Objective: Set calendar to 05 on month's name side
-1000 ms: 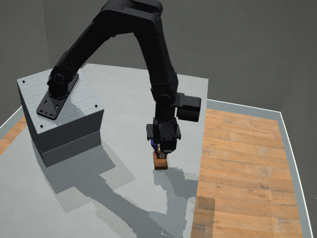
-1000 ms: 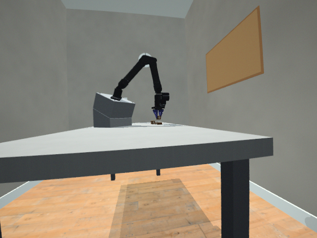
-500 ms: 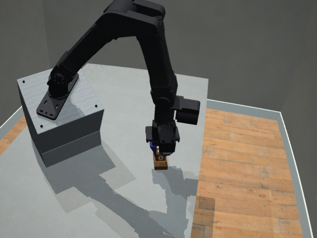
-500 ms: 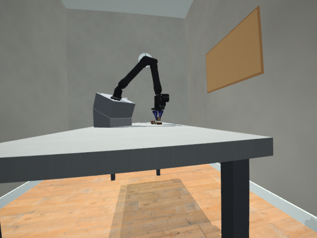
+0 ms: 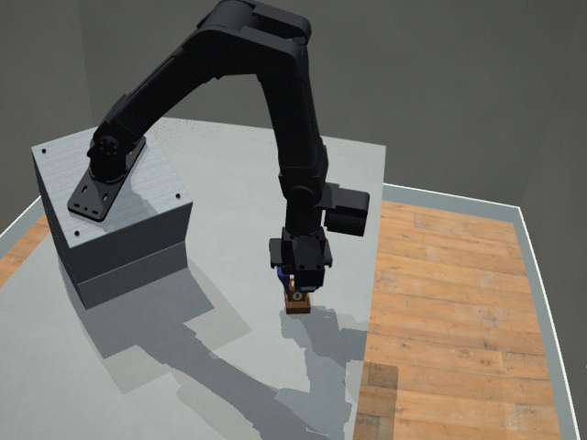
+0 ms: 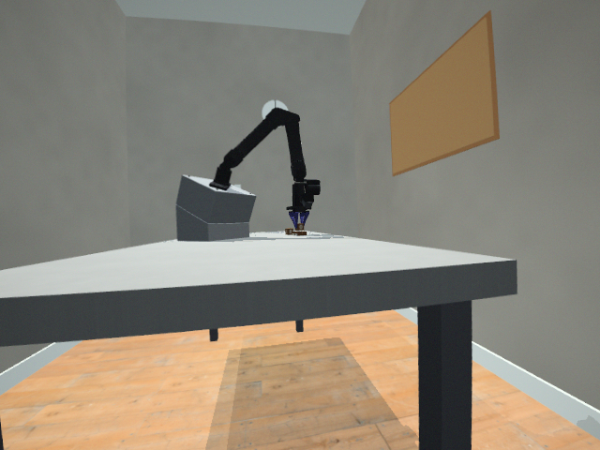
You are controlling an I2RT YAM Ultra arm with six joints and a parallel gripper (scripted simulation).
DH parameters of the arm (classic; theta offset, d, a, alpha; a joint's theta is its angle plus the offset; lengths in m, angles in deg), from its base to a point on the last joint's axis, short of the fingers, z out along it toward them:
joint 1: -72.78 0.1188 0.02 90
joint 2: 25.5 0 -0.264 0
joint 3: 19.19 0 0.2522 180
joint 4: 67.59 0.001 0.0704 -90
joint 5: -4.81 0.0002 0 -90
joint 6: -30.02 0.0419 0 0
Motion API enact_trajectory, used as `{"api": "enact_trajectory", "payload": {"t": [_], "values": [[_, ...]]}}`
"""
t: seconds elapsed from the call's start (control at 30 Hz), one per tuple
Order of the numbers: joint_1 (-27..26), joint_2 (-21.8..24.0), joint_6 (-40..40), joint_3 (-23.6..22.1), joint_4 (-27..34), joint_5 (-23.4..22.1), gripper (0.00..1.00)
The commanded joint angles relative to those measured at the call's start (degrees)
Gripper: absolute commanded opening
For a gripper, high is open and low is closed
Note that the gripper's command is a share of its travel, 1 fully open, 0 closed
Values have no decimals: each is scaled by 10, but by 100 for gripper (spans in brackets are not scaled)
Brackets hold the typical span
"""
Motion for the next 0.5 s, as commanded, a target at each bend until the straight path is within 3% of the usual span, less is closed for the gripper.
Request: {"api": "enact_trajectory", "payload": {"t": [0.0, 0.47], "values": [[1, 3, -2, 4, -6, 0, 27], [0, -2, -3, 5, -10, 0, 27]]}}
